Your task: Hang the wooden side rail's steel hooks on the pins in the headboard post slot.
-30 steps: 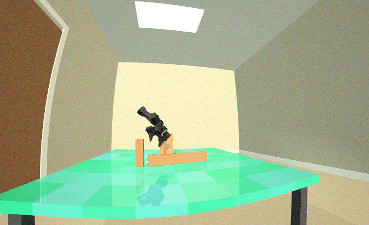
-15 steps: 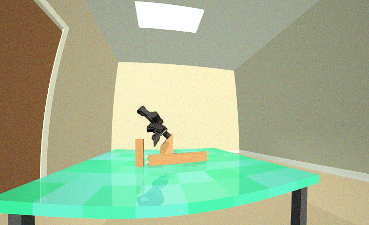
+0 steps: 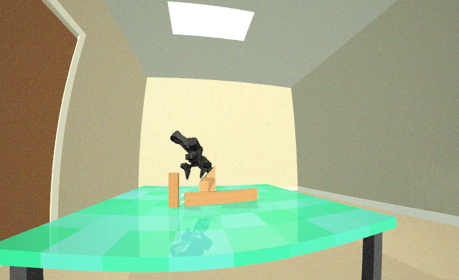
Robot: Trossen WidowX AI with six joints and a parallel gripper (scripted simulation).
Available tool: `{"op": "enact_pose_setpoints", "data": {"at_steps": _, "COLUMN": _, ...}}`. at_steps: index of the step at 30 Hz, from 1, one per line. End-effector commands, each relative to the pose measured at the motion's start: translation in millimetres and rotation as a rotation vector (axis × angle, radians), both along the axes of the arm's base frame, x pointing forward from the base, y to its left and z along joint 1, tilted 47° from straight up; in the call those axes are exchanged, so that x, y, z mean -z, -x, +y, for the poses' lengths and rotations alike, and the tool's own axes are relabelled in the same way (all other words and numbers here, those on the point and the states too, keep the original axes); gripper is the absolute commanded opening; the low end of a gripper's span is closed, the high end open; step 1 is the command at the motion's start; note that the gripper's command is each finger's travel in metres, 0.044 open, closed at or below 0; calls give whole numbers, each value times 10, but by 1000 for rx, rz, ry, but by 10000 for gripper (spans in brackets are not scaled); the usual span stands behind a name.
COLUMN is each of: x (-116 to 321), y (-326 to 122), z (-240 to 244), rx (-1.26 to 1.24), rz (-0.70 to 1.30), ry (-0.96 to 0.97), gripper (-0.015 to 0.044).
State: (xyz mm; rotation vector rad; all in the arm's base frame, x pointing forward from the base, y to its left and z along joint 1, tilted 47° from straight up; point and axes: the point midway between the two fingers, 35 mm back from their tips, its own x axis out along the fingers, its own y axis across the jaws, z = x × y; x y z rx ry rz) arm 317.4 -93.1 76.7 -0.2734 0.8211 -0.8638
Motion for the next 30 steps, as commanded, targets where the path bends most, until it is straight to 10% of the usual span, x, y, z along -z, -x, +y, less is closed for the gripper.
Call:
{"op": "enact_pose_setpoints", "data": {"at_steps": 1, "x": -65, "y": -116, "z": 38, "rx": -465, "rz": 749, "ry": 315, "gripper": 440}}
{"op": "enact_pose_setpoints", "data": {"at_steps": 30, "x": -348, "y": -243, "z": -113, "rx": -1212, "rz": 2099, "ry": 748, "gripper": 440}}
